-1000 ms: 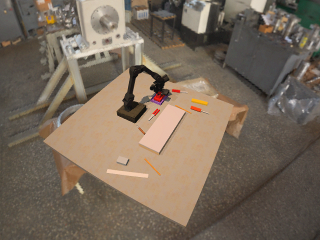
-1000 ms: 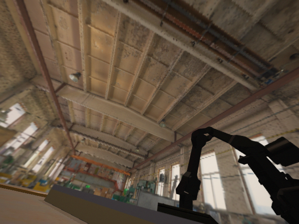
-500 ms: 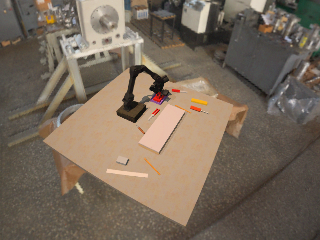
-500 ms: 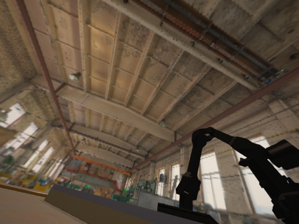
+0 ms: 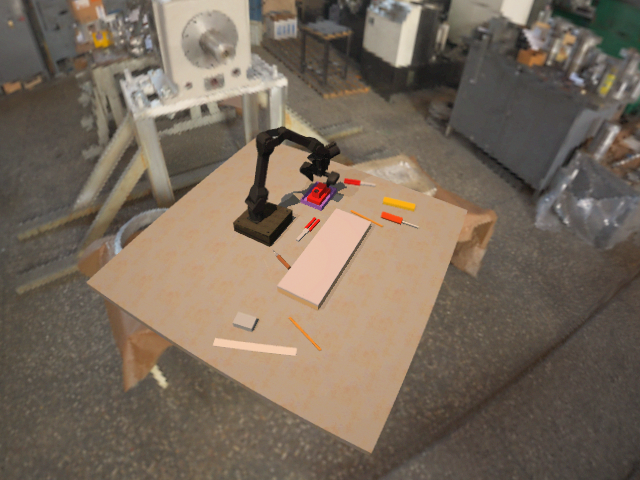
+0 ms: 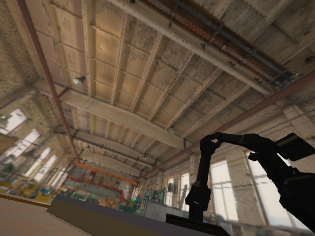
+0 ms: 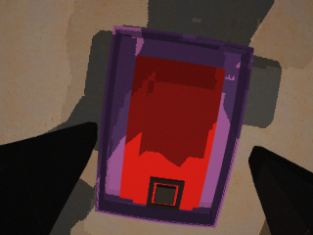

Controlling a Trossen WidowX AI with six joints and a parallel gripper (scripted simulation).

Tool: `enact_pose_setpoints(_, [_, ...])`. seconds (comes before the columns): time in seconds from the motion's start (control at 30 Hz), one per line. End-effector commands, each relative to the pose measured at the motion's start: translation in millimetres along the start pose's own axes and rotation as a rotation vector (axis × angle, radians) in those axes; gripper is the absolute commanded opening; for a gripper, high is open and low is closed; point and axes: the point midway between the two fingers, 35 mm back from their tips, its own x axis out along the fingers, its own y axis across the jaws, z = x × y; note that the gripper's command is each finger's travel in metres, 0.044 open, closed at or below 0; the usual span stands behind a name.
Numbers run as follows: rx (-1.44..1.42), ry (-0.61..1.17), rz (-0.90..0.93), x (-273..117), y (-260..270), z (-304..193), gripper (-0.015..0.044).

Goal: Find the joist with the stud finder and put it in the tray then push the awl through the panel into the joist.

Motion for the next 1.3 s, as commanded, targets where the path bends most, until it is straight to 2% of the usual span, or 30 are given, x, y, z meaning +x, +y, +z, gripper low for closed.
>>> enact_pose_setpoints(0.0, [-0.007,-0.024,-0.010,-46.2,0.6,11.9,0.0440])
enact_pose_setpoints(0.1, [-0.007,-0.024,-0.010,-46.2,0.6,11.9,0.0440])
enact_pose_setpoints(0.13, [0.005,-0.025,-0.018,-32.3,-3.7,9.3,0.0440])
enact_pose_setpoints(0.2, [0.088,-0.012,-0.038,-34.2,-24.2,-5.6,0.0440])
enact_pose_setpoints(0.47, [0.539,0.056,-0.132,-49.3,-110.5,-104.4,0.0440])
enact_pose_setpoints(0.73, [0.968,0.113,-0.194,-67.1,-149.8,-214.4,0.0440])
enact_pose_setpoints(1.0, [1.427,0.160,-0.249,-85.9,-146.1,-330.2,0.0440])
enact_pose_setpoints(1.27, [1.893,0.209,-0.235,-96.3,-97.4,-432.7,0.0440])
